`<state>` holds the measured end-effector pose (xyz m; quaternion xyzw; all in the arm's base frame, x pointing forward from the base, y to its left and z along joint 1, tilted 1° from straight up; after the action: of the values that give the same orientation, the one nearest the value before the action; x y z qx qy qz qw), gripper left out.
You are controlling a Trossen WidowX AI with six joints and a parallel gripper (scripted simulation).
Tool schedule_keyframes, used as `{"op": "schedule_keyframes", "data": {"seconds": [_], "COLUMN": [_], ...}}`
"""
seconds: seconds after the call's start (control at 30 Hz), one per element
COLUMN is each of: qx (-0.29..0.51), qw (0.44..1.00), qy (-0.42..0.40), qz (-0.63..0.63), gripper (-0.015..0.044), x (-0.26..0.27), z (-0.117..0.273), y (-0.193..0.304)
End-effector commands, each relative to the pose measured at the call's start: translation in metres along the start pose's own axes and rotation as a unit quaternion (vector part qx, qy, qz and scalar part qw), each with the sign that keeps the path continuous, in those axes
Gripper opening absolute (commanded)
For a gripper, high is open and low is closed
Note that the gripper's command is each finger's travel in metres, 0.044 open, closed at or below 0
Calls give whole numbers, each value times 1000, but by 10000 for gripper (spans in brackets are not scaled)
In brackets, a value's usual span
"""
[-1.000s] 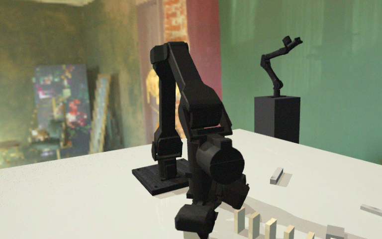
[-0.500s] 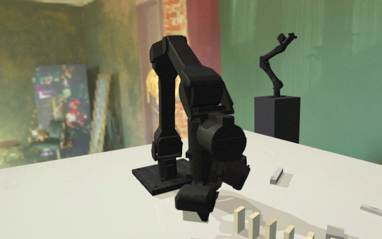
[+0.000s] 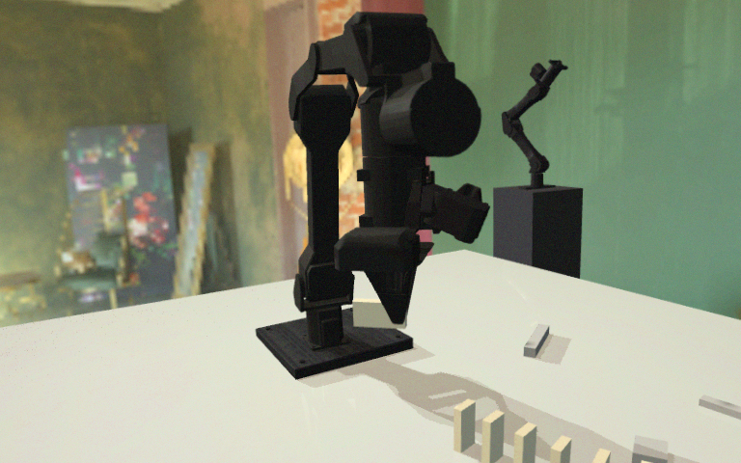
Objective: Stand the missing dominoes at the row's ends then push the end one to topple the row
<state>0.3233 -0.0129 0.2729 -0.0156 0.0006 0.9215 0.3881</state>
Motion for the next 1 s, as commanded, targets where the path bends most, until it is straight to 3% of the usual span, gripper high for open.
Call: {"op": "schedule_keyframes", "data": {"seconds": [0.0,0.33,0.53,0.97], "qx": [2,8,-8,-178], "qw": [998,963,964,953], "qy": [1,6,-10,-111], "qz": [-56,-270,-267,-219], "gripper": [28,28,28,28], "x": [-19,-62,-62,-57], "z": [3,5,0,-42], "y": [29,161,166,195]}}
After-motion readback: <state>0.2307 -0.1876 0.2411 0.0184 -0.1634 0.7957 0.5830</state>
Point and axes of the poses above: the point midway between the two fingers, 35 mm back from their tips, its own z axis back along the fingers, its own x axis across the jaws, y = z × x, the point moved 9 cm from there along z, back along the fingers, and after that the axes turned 9 degrees about -z, right-handed, at the moved point
